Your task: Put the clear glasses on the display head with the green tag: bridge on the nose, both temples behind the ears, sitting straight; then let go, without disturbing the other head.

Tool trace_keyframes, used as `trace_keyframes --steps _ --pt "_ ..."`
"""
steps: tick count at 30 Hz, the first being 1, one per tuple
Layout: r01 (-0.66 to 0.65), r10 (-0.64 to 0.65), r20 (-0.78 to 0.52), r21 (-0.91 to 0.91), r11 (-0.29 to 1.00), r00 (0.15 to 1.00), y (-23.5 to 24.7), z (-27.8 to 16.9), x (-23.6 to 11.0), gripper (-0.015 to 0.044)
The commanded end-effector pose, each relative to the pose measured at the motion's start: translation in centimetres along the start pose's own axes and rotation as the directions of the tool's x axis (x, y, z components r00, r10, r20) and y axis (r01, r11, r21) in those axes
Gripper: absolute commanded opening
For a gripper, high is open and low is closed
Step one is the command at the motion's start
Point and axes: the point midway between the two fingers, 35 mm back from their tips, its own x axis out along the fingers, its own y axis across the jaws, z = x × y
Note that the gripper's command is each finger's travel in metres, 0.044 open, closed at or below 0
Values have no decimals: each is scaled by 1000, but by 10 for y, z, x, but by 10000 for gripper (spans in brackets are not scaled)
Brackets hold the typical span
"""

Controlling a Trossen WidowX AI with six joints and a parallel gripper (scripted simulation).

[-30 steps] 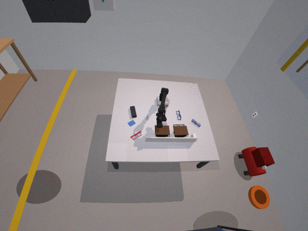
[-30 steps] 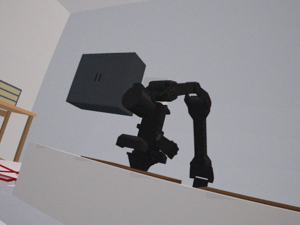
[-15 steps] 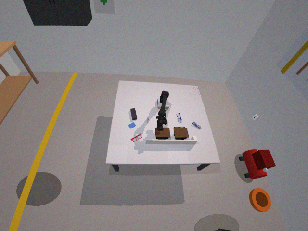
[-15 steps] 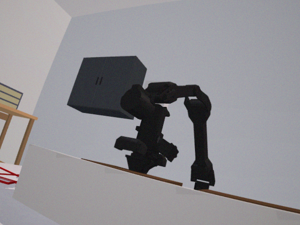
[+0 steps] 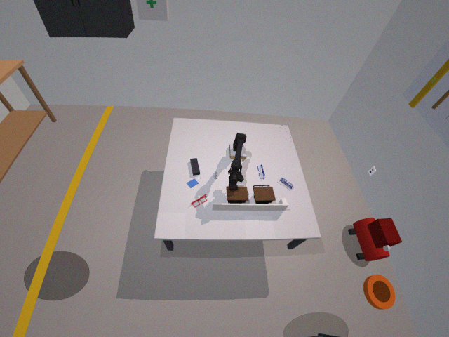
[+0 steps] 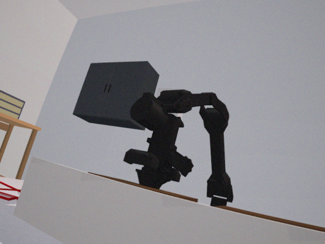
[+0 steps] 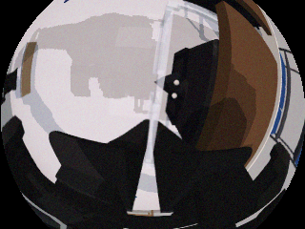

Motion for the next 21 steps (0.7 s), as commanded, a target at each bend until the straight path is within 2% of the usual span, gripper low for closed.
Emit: trace_keyframes --steps 1,13,17,21 --pt "0 0 -3 4 1000 1000 0 0 1 0" --pt "0 0 -3 4 1000 1000 0 0 5 0" --pt "1 -1 0 0 1000 1000 0 0 4 105" --pt "1 -1 0 0 1000 1000 0 0 4 108"
